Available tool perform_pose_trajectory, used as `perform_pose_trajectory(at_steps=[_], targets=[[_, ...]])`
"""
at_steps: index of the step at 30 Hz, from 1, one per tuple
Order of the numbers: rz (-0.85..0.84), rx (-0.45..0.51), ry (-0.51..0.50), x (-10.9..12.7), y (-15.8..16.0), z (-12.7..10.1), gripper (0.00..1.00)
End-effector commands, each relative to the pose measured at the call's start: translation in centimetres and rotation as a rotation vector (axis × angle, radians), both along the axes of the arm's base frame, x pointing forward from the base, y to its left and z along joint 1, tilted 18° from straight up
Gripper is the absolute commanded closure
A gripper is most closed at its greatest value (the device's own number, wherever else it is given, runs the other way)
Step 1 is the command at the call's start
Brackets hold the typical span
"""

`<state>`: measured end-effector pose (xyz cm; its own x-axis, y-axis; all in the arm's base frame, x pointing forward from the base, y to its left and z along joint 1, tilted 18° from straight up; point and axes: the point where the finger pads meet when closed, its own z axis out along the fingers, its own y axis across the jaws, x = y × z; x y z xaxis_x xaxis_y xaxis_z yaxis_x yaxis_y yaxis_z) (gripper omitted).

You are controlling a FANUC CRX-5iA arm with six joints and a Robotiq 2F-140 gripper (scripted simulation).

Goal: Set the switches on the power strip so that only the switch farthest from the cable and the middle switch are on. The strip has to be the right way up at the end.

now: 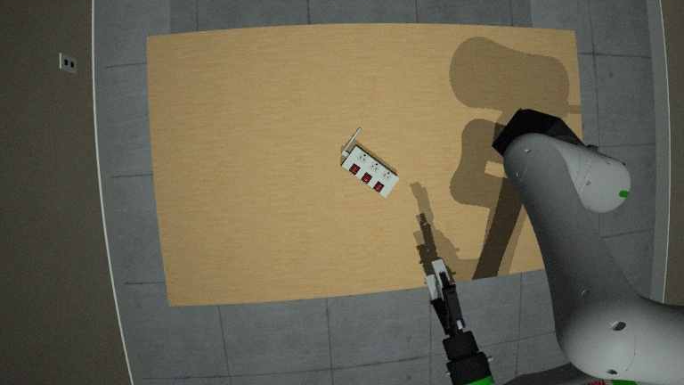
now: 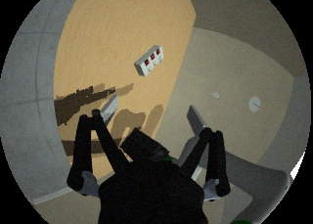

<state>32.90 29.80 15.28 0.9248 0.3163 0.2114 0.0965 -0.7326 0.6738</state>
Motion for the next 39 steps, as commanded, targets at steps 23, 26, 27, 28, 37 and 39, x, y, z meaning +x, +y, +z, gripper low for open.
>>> perform_pose_trajectory(at_steps=[23, 26, 27, 28, 37, 39], targets=[[-1.139, 0.699, -0.31, 11.3, -9.4, -11.7, 0.0], [-1.304, 0.767, -0.357, 13.6, -11.5, -12.8, 0.0], [-1.349, 0.791, -0.373, 13.6, -11.5, -12.8, 0.0], [-1.349, 0.791, -0.373, 13.6, -11.5, -12.8, 0.0], [-1.763, 0.972, -0.508, 17.0, -15.1, -13.7, 0.0], [-1.805, 0.989, -0.522, 17.4, -15.6, -13.7, 0.0]])
